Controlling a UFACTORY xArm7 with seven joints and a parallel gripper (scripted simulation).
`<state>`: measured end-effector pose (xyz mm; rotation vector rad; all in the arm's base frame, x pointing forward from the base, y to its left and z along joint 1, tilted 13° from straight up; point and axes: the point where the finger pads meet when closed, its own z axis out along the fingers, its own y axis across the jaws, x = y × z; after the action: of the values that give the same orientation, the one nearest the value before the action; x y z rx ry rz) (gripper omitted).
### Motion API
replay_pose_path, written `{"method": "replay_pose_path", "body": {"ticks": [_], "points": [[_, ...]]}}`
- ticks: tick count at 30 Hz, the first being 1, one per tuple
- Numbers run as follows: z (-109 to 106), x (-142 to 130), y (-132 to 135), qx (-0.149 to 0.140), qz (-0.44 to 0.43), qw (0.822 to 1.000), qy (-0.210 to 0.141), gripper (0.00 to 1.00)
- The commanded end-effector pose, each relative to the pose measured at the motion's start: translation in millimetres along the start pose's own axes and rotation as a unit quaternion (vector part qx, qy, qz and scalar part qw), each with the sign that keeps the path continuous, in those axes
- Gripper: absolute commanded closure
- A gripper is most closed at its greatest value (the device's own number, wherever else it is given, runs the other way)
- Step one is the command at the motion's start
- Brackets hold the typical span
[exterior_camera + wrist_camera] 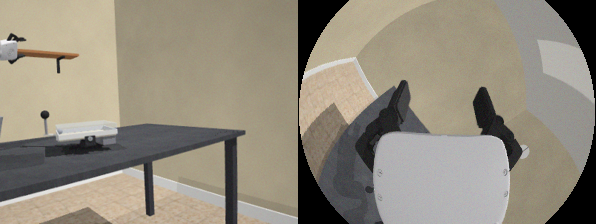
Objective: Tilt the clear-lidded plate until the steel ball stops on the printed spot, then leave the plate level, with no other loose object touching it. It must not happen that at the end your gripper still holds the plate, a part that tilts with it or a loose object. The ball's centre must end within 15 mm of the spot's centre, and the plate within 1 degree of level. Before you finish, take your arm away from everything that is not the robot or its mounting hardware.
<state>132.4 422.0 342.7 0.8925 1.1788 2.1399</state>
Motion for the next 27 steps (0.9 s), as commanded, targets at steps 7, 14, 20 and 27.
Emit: {"method": "replay_pose_path", "body": {"ticks": [7, 14, 20, 27], "points": [[0.3, 0.3, 1.1, -0.001, 0.001, 1.000, 0.000, 0.00], [0.3, 0.3, 1.1, -0.001, 0.001, 1.000, 0.000, 0.00], [1.2, -1.3, 1.9, 0.000, 0.002, 1.000, -0.004, 0.00], [14.8, -31.5, 12.7, 0.014, 0.022, 0.998, -0.065, 0.00]]}}
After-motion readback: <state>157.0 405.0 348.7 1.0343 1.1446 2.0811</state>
